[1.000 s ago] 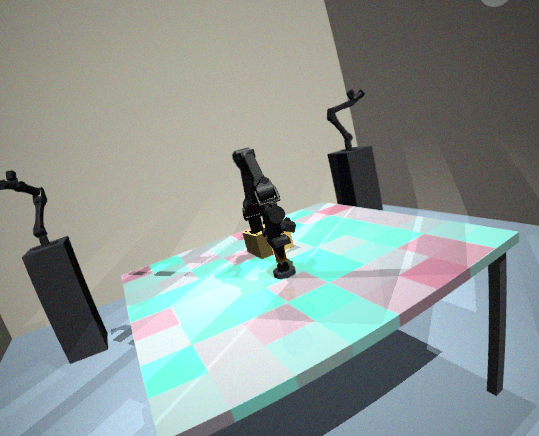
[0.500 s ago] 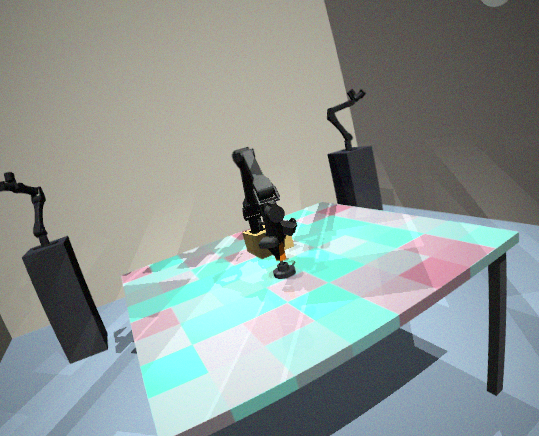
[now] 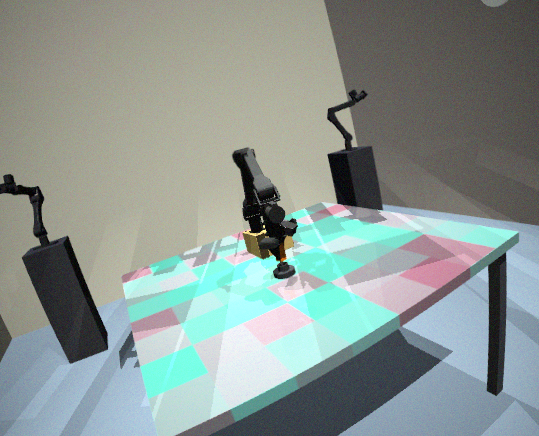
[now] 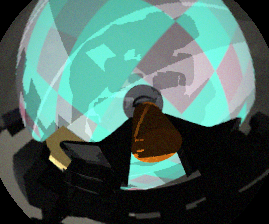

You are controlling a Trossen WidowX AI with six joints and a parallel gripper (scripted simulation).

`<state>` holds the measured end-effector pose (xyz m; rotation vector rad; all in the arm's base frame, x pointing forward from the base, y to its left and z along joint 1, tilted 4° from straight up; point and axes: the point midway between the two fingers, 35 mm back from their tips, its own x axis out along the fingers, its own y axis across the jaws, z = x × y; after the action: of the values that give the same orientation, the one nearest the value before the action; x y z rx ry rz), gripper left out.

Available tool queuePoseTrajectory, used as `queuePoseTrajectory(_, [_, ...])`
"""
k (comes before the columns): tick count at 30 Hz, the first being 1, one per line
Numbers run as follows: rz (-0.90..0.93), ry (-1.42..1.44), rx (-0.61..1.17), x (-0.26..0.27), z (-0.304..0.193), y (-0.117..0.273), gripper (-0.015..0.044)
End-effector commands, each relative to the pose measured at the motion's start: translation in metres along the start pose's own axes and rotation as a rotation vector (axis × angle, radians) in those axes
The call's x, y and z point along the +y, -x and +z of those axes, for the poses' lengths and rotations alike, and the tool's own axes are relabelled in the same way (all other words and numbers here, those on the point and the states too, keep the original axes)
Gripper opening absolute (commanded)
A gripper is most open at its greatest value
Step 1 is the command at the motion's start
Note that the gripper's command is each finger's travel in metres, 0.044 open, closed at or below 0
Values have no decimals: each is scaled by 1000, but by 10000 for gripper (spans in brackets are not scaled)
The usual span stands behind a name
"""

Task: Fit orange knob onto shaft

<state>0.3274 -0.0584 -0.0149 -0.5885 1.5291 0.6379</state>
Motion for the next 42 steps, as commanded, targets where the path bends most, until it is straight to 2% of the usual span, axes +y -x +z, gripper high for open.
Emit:
queuePoseTrajectory(1, [-7,-3,-2,-3,1,1,0])
queuePoseTrajectory(21, [-7,-3,-2,0,-1,3,0])
queuePoseTrajectory(29, [-7,-212,-2,1,-2,2,0])
queuePoseTrajectory(42, [-7,-212,-2,-2,0,1,0])
